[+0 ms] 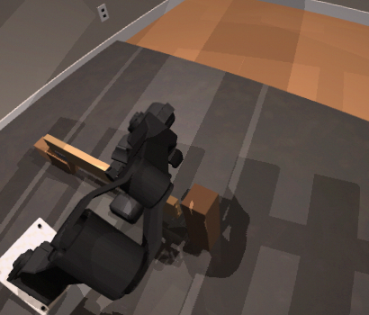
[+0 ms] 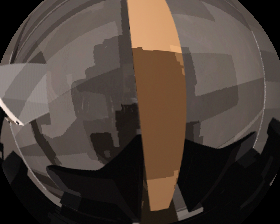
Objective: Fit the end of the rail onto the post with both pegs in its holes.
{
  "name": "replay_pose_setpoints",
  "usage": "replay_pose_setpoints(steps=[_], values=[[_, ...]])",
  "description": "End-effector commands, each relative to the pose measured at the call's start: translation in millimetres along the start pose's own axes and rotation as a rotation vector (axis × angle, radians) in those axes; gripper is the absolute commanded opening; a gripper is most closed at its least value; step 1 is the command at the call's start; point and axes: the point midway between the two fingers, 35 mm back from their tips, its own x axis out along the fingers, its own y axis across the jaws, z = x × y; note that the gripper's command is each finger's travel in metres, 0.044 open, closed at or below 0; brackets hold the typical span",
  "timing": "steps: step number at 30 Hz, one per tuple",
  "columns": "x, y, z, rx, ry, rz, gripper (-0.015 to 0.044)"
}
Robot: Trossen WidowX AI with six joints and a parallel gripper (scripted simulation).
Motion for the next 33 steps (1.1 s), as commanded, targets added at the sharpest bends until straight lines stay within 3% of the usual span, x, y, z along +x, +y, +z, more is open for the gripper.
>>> replay_pose_setpoints(steps=[1,33], values=[[-2,-2,-2,-0.002,-0.001,-0.007,0.0],[-2,-1,-12,-0.002,-0.001,-0.007,0.0]])
